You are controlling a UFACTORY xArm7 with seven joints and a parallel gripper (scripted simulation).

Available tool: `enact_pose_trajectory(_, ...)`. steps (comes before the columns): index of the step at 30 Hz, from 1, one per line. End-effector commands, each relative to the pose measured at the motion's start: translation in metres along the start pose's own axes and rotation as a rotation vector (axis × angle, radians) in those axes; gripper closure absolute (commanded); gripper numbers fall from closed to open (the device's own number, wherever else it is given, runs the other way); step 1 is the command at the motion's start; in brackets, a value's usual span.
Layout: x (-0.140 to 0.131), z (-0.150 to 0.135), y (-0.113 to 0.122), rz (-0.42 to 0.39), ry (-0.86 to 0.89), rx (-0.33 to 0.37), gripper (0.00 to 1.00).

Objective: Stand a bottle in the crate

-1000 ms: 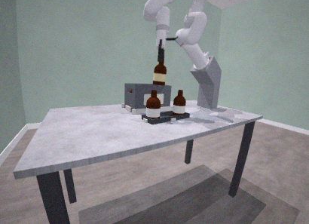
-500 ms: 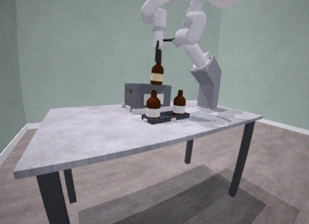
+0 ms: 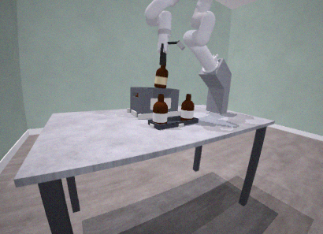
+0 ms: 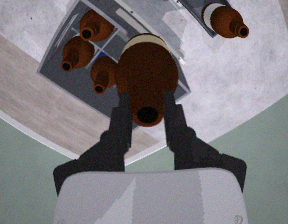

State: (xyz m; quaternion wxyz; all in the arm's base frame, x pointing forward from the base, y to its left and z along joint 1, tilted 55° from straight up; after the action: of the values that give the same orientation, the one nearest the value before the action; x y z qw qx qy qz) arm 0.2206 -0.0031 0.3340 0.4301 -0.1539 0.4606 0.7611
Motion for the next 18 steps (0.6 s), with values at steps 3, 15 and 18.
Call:
enact_pose_trajectory(3,-0.007,-0.009,0.001,-0.001,0.0,-0.002,1.0)
enact_pose_trajectory(15,-0.015,-0.022,0.001,-0.001,0.0,-0.002,1.0)
enact_pose_trajectory(18,-0.017,-0.026,0.001,-0.001,0.0,-0.002,1.0)
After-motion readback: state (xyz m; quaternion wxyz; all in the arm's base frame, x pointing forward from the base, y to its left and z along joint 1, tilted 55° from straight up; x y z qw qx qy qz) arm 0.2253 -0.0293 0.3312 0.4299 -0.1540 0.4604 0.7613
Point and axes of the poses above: the point where the finger pads meet when closed, its own y axis back along the fingers, its own z axis across the jaws, x = y × z, the point moved 3 cm from there along y, back along the fingers, and after that the axes turned 7 degrees about y, right-handed, at the moved point
